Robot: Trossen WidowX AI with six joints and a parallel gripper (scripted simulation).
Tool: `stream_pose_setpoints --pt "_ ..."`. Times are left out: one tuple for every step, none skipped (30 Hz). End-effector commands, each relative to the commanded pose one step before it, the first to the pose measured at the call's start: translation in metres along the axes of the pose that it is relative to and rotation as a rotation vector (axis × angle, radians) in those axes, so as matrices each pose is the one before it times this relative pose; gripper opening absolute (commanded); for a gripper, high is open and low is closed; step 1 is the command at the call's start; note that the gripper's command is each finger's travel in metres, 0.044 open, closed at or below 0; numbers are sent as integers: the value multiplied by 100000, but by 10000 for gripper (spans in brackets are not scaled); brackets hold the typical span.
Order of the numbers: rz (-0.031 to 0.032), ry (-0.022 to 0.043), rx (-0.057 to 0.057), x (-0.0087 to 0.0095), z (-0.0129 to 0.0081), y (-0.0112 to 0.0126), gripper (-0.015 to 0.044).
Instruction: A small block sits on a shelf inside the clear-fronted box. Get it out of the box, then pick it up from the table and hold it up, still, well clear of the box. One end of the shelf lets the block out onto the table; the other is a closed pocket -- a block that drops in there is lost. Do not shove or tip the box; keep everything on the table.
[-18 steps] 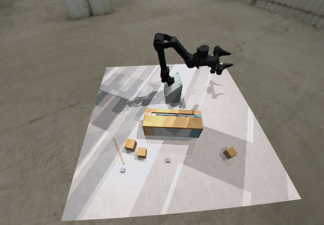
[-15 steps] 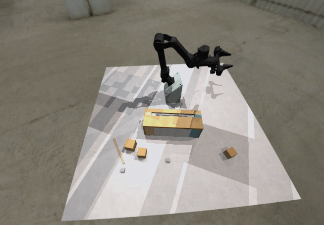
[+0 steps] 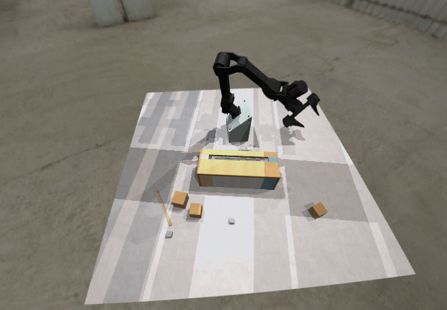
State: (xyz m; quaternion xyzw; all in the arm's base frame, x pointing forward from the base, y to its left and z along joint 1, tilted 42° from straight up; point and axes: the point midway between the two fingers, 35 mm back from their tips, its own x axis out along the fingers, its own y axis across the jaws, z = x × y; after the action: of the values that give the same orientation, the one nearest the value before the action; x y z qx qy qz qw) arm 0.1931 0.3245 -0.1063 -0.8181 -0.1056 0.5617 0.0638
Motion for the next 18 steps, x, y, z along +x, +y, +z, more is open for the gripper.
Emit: stream_pose_setpoints --pt "40535 6589 50804 -465 -3419 7406 400" --pt "4476 1679 5646 74 -738 640 400" --pt "4349 1861 5537 67 -766 600 400" --pt "4206 2029 5416 61 -790 558 400" --pt "4044 2179 5279 56 -810 514 400" --pt "3887 2324 5156 52 -829 472 400" --pt "3725 2457 5032 48 -846 429 400" --pt "3569 2587 4925 45 -864 388 400" --pt "3404 2703 4809 43 -878 345 400" --pt "3239 2813 4701 42 -892 303 400" --pt "3066 2908 4585 41 -902 261 400" --pt "2904 3007 4493 41 -915 219 400" --pt "2732 3089 4390 42 -924 177 400" --pt "2554 3156 4281 43 -930 134 400" --pt "2391 3235 4201 46 -939 92 400" --pt "2214 3290 4103 49 -943 49 400" --pt "2035 3334 4004 52 -945 6 400" --pt "1864 3383 3924 57 -949 -37 400"
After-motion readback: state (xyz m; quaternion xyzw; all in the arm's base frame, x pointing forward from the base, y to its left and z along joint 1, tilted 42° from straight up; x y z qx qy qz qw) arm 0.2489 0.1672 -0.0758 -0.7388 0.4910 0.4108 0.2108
